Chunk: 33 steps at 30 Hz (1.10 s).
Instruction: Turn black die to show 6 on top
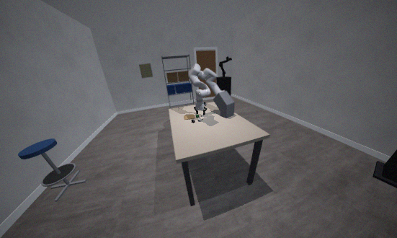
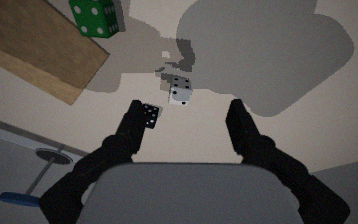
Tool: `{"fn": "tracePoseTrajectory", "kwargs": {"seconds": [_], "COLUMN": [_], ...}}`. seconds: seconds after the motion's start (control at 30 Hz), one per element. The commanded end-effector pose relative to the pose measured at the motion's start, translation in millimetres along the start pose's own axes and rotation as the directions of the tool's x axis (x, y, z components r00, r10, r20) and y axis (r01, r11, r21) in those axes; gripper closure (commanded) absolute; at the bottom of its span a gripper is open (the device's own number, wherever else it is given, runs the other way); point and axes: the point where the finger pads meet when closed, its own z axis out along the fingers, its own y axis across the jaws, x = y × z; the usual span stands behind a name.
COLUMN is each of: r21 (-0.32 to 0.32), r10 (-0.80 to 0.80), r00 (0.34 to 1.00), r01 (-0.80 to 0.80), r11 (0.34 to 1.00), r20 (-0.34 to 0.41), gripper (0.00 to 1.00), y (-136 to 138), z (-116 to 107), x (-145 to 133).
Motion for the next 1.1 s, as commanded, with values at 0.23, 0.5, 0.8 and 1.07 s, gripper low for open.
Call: {"fn": "tracePoseTrajectory", "kwargs": {"seconds": [0.23, 0.5, 0.8, 1.07], "r21": [0.000, 0.000, -0.001, 0.000], "r10": [0.001, 0.001, 0.145, 0.361], "r00": [1.000, 1.000, 0.989, 0.933], "r01": [-0.001, -0.001, -0.145, -0.361], "r11": [1.000, 1.000, 0.989, 0.933], "r20": [0.000, 0.000, 0.004, 0.001], "gripper": [0.00, 0.00, 0.00, 0.00], "y": [-0.5, -0.4, -22.8, -66.3], "z": [-63.3, -70.3, -70.2, -67.2], "x": [-0.9, -0.9, -34.5, -75.1]}}
